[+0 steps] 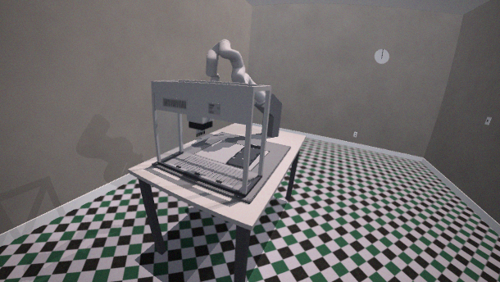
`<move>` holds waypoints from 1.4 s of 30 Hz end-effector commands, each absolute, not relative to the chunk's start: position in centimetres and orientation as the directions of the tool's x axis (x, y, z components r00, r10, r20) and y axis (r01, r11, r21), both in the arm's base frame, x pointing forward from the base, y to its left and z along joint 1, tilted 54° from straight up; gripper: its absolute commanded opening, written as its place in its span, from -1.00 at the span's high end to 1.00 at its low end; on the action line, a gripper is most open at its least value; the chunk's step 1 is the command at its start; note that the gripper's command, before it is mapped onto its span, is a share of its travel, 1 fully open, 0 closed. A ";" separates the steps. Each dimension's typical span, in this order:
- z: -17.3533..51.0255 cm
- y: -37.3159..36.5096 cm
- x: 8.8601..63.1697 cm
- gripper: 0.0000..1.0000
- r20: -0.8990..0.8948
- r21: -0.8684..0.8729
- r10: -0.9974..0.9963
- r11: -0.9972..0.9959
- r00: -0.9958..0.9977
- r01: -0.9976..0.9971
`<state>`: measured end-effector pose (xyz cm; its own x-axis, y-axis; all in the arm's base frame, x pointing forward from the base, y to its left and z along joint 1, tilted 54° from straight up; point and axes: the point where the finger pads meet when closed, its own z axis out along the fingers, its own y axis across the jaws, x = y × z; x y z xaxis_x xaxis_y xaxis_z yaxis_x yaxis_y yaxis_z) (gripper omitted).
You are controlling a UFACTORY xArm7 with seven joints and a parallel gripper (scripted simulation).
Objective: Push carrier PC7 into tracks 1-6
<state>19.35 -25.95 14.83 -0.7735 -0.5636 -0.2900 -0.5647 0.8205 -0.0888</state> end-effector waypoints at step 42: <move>15.9 -24.6 26.5 -1.00 0.206 0.047 -0.938 -0.274 0.277 -0.961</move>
